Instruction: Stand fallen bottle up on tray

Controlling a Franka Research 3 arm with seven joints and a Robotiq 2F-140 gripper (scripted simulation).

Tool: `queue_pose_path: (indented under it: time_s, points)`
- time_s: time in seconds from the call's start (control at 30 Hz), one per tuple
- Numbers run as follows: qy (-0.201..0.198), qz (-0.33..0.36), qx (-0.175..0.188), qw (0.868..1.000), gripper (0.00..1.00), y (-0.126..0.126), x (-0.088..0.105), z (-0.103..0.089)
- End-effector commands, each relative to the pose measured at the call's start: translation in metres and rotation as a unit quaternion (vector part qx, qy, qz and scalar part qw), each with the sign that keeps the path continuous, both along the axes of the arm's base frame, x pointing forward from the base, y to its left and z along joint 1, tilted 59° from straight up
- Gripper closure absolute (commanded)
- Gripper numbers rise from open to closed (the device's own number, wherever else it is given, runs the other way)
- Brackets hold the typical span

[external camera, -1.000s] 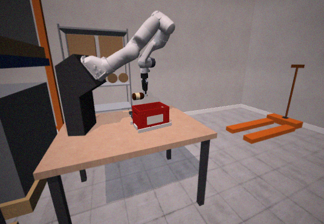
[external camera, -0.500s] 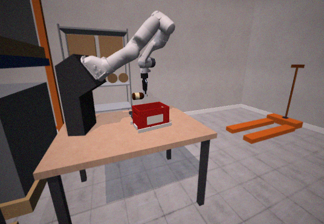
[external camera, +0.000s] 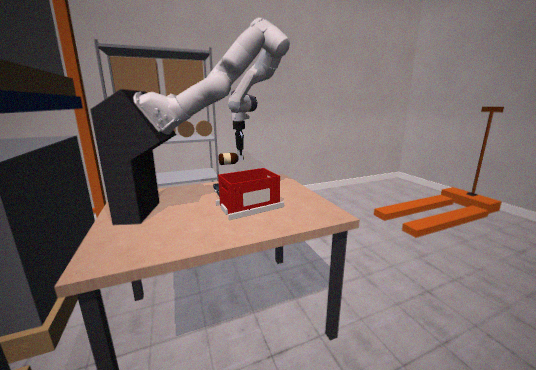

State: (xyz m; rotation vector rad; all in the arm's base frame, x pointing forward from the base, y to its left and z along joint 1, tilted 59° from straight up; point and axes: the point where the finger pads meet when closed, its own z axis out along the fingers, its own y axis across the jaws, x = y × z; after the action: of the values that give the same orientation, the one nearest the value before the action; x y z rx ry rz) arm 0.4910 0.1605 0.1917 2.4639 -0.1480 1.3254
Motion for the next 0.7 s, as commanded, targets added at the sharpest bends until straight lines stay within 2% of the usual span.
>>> queue_pose_path:
  time_s: [0.0, 0.67]
  points:
    - [-0.002, 0.0, 0.004, 1.0, 1.0, 0.0015, -0.0007, -0.0005]
    - [-0.004, -0.004, 0.01, 1.0, 1.0, 0.0015, -0.0007, -0.0005]
